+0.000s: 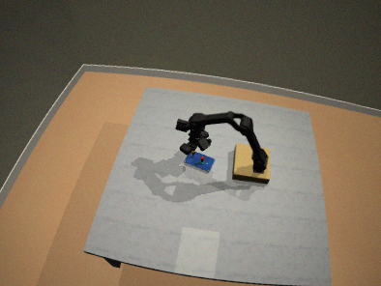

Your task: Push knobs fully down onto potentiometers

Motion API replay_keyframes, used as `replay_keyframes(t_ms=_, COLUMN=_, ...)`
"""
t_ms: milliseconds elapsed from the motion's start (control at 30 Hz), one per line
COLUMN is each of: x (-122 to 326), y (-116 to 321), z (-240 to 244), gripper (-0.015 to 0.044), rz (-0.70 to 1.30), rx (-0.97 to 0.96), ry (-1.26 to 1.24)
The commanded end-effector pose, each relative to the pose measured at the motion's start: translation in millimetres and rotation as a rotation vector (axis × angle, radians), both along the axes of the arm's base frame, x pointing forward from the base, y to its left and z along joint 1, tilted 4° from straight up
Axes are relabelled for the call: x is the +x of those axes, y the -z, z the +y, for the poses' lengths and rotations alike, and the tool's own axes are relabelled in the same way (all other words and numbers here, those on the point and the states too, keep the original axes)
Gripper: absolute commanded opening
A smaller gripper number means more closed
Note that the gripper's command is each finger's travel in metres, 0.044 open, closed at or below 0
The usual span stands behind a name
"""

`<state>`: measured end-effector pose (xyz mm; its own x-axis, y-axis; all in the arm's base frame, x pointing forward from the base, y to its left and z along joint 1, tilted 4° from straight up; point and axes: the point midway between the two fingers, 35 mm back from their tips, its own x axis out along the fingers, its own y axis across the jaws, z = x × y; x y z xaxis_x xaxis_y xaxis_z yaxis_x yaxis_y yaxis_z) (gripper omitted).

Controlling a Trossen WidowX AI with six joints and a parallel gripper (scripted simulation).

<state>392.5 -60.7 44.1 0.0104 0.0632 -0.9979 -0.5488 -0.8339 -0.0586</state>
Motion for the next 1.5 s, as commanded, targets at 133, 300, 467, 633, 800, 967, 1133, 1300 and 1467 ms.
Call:
replay_keyframes(t_ms=133, x=-0.9, y=-0.2, z=0.7, gripper=0.0000, rz=0.004, rx=0.004, ry=0.000)
replay_keyframes(t_ms=300, x=-0.9, y=-0.2, z=0.7, gripper=0.0000, rz=0.004, rx=0.004, ry=0.000)
replay_keyframes(t_ms=467, x=-0.9, y=0.0, z=0.7, gripper=0.0000, rz=0.004, rx=0.004, ry=0.000)
replay_keyframes(t_ms=633, x=-0.9, y=2.4, z=0.8, gripper=0.0000, rz=0.004, rx=0.004, ry=0.000)
replay_keyframes(t_ms=800, x=-0.9, y=2.4, z=0.8, gripper=0.0000, rz=0.004, rx=0.004, ry=0.000)
replay_keyframes(t_ms=967, x=-0.9, y=2.6, z=0.9, gripper=0.0000, rz=0.004, rx=0.004, ry=0.000)
replay_keyframes(t_ms=1133, x=-0.9, y=5.0, z=1.0, gripper=0.0000, rz=0.004, rx=0.004, ry=0.000)
replay_keyframes(t_ms=1300, x=-0.9, y=5.0, z=1.0, gripper=0.0000, rz=0.004, rx=0.004, ry=0.000)
replay_keyframes(t_ms=1467, x=-0.9, y=5.2, z=1.0, gripper=0.0000, rz=0.004, rx=0.004, ry=0.000)
